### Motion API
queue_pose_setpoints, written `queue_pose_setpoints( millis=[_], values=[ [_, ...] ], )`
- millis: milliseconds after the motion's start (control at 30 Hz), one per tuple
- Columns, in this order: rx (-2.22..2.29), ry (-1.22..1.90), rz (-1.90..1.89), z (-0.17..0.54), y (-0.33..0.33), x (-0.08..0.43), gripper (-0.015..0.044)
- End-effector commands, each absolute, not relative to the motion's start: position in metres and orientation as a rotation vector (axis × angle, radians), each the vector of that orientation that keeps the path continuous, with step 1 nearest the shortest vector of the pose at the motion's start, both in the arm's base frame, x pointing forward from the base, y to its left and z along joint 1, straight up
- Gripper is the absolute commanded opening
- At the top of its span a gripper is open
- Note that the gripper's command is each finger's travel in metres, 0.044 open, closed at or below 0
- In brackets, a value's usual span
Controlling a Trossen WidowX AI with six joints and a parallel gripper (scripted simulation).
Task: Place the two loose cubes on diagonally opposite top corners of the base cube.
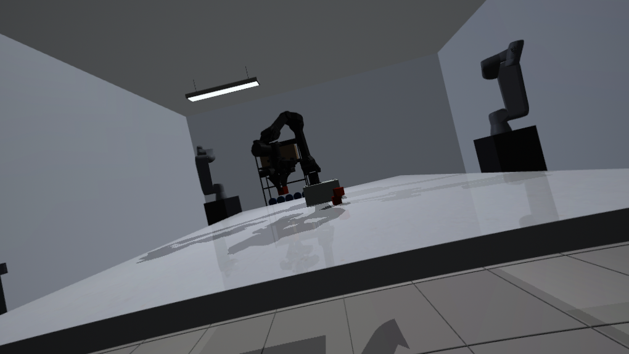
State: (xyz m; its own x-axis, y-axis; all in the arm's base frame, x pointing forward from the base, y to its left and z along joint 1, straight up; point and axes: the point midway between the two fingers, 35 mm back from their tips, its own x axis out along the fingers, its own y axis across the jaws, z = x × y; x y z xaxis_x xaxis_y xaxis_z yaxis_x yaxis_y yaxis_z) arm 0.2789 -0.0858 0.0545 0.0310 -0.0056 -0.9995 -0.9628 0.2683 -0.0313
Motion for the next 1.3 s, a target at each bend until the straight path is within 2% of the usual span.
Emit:
queue_pose_setpoints(
  millis=[0,1267],
  values=[
    [-1.026,1.299,0.985,0.069,-0.085,0.278,0.0105],
    [-0.983,1.309,0.957,0.068,0.025,0.289,0.0105]
  ],
)
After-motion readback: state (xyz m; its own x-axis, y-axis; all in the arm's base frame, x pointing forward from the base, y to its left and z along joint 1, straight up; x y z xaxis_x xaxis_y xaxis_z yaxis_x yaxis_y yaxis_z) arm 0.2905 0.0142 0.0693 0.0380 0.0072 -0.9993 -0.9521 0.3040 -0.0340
